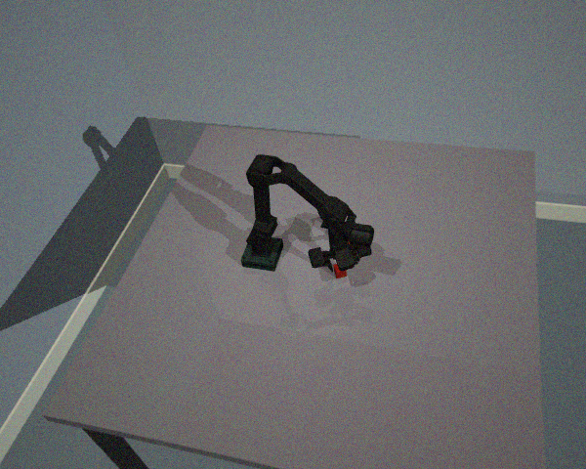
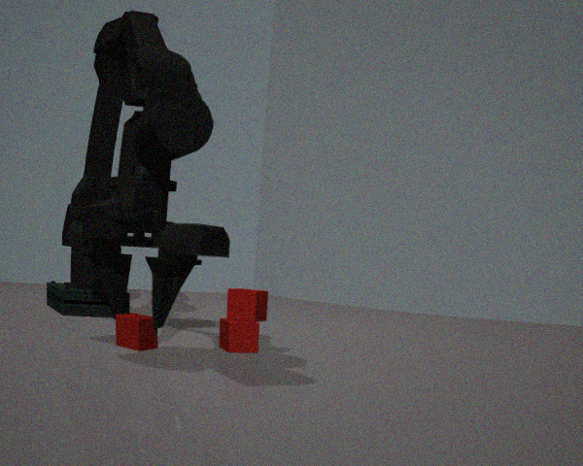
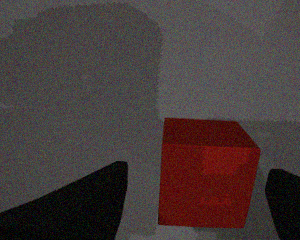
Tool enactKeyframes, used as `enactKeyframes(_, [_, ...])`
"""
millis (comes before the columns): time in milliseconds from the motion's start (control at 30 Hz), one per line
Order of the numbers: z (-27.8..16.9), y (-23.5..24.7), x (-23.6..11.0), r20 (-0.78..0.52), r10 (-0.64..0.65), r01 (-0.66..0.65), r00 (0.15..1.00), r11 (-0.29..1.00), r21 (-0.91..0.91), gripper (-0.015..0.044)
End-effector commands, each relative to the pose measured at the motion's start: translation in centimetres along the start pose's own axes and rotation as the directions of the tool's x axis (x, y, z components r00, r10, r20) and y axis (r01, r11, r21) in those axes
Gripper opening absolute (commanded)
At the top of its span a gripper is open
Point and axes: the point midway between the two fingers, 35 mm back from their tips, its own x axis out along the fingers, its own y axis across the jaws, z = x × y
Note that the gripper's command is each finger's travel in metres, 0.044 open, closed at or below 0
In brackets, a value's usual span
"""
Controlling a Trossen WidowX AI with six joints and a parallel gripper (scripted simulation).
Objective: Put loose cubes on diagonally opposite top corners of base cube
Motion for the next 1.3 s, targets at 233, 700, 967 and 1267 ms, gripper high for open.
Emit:
enactKeyframes(233, [-0.1, -0.2, 1.0, -0.003, -0.008, 0.008, 1.0, 1.0, -0.004, 0.0134])
enactKeyframes(700, [0.1, 0.2, -1.6, -0.003, -0.007, 0.007, 1.0, 1.0, -0.004, 0.0105])
enactKeyframes(967, [0.2, 0.4, -4.1, -0.003, -0.007, 0.007, 1.0, 1.0, -0.004, 0.0105])
enactKeyframes(1267, [0.2, 0.3, -7.0, -0.003, -0.007, 0.007, 1.0, 1.0, -0.004, 0.0105])
